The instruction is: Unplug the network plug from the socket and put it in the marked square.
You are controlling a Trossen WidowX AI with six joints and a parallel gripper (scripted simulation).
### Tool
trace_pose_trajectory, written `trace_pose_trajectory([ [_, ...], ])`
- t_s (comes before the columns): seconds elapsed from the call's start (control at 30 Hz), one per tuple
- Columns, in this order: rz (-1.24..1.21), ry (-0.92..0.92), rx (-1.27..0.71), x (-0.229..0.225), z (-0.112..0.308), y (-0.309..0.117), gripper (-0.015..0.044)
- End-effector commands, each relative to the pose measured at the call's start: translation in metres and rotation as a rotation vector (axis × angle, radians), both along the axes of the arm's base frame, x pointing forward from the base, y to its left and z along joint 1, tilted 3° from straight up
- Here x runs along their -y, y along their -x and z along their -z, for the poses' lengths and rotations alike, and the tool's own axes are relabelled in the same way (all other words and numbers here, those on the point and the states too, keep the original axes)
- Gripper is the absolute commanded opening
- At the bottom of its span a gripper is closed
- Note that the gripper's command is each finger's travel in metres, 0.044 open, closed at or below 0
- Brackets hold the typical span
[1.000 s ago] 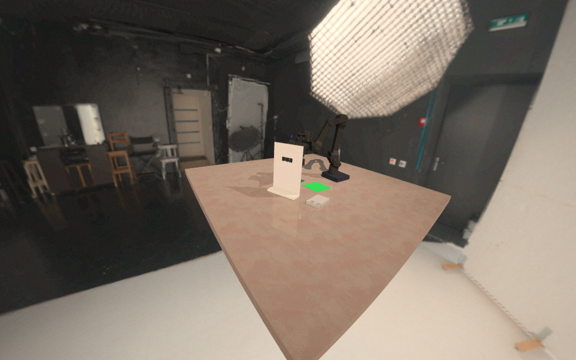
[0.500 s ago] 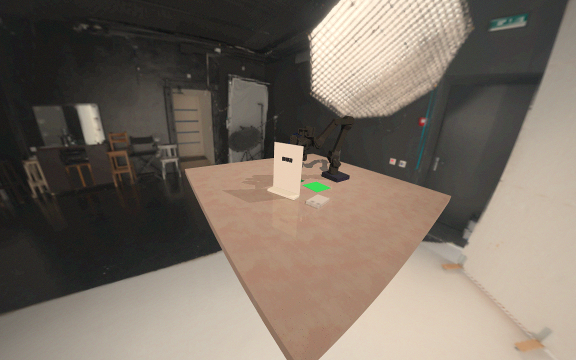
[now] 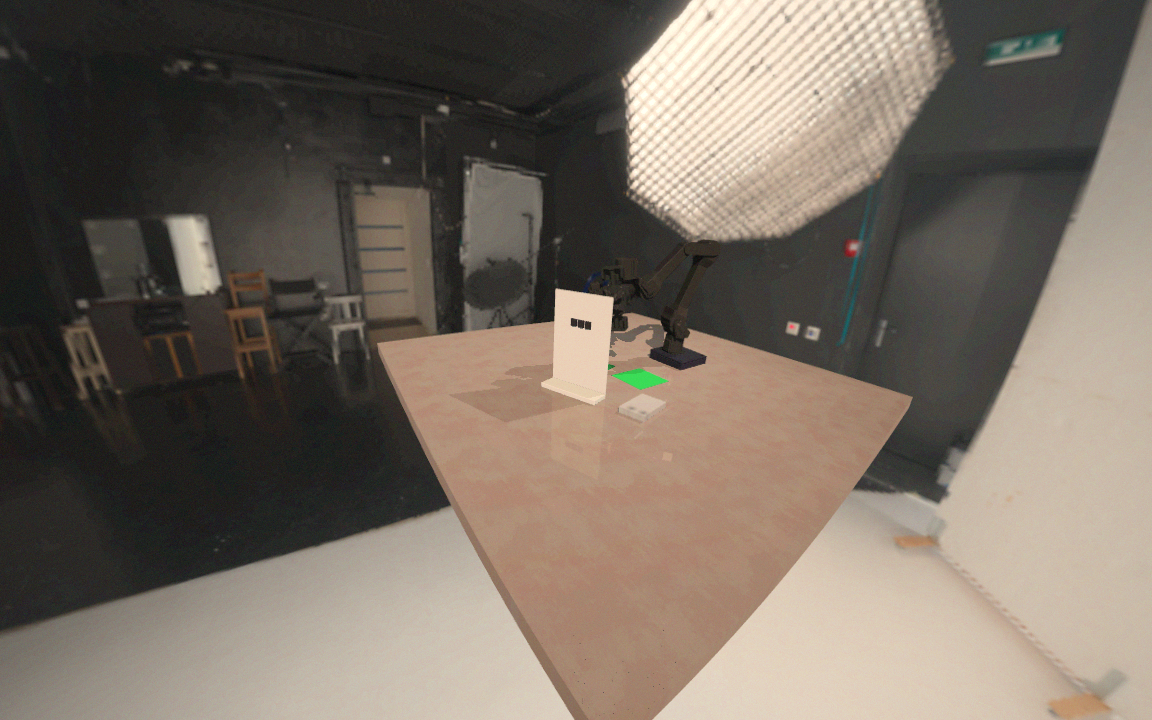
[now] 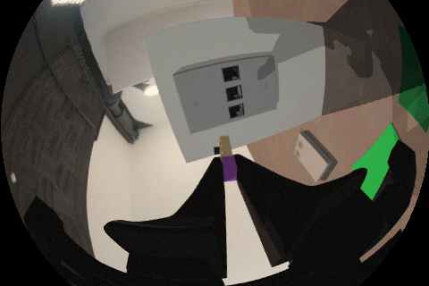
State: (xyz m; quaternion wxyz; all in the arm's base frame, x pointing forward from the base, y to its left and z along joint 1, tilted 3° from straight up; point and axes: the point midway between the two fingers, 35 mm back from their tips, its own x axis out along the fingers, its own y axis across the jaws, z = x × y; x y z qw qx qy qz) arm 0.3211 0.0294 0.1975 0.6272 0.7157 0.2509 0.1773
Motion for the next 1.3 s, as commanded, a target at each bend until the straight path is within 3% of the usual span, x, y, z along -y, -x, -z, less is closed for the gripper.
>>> trace_pose_trajectory([
  [0.0, 0.018, 0.003, -0.053, -0.008, 0.006, 0.0, 0.0],
  [0.63, 0.087, 0.096, -0.359, -0.044, 0.051, 0.021, 0.0],
  [1.27, 0.128, 0.359, -0.624, -0.058, 0.096, 0.078, 0.0],
])
